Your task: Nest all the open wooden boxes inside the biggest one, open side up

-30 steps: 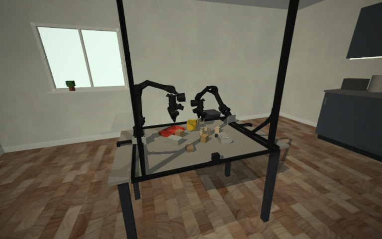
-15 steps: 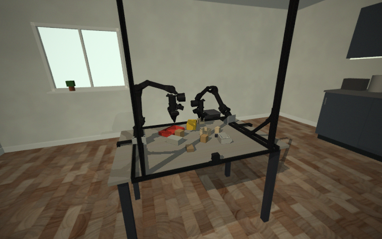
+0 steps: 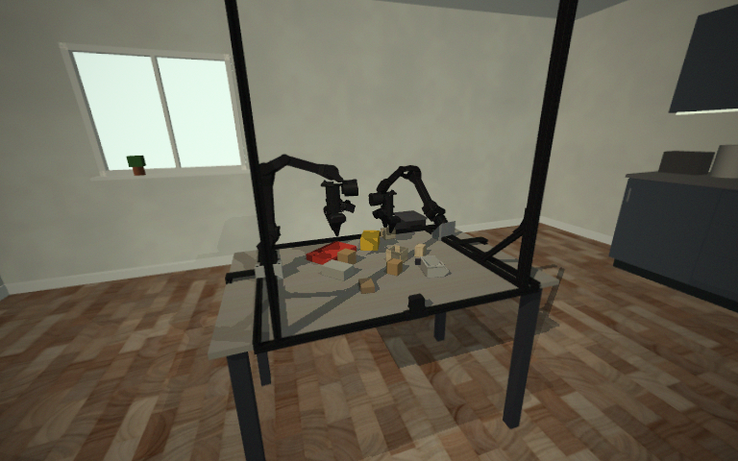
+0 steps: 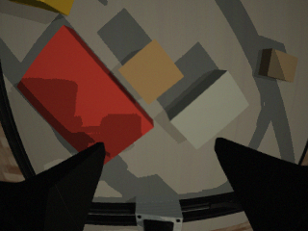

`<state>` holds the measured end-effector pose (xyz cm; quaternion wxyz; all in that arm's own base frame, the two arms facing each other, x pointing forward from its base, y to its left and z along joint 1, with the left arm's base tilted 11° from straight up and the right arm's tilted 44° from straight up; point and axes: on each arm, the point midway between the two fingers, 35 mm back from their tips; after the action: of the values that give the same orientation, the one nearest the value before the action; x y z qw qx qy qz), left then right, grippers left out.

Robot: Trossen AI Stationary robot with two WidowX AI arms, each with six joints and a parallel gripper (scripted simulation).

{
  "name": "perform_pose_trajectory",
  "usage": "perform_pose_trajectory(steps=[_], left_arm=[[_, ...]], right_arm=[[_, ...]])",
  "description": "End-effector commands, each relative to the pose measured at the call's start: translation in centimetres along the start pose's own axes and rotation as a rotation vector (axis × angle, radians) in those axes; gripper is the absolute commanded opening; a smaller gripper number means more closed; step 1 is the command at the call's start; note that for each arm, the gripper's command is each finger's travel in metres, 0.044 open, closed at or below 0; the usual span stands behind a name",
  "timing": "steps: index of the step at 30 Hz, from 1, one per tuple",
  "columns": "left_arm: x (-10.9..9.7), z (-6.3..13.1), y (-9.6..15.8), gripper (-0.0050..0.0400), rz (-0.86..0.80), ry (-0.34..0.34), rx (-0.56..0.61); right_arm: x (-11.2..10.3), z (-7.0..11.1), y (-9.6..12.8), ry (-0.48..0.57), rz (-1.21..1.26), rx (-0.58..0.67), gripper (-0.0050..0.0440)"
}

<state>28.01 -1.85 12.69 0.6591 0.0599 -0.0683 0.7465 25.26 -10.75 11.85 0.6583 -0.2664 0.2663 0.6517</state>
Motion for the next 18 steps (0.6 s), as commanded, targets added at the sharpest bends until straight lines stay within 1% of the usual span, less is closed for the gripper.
perform_pose_trajectory(steps=[1, 5, 9, 13, 15, 16, 18], left_arm=[[0.0, 0.0, 0.0, 0.04, -0.002, -0.002, 0.0], [0.0, 0.0, 0.0, 0.04, -0.002, -0.002, 0.0], [0.0, 0.0, 0.0, 0.04, -0.002, -0.002, 0.0], [0.0, 0.0, 0.0, 0.04, -0.002, -0.002, 0.0], [0.0, 0.0, 0.0, 0.04, -0.002, -0.002, 0.0], [0.0, 0.0, 0.0, 0.04, -0.002, -0.002, 0.0], [0.0, 0.0, 0.0, 0.04, -0.002, -0.002, 0.0]], right_arm=[[-0.1, 1.3, -0.2, 0.0, -0.004, -0.004, 0.0101], [0.0, 3.3, -0.3, 0.0, -0.004, -0.004, 0.0005], [-0.1, 5.3, -0.1, 0.002, -0.004, -0.003, 0.0], [-0.1, 5.6, -0.1, 0.003, -0.004, -0.003, 0.0], [-0.1, 5.6, -0.1, 0.003, -0.004, -0.003, 0.0], [-0.1, 5.2, -0.1, 0.007, 0.003, -0.009, 0.0], [0.2, 5.3, -0.5, 0.005, 0.059, -0.01, 0.0]])
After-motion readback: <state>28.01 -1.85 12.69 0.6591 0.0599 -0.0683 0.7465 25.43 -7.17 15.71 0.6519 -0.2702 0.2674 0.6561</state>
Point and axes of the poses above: on each arm, the point midway between the two fingers, 35 mm back from their tips, its own z axis back along the fingers, its own x axis across the jaws, y = z × x, and after that the axes turned 7 degrees about z, right-handed
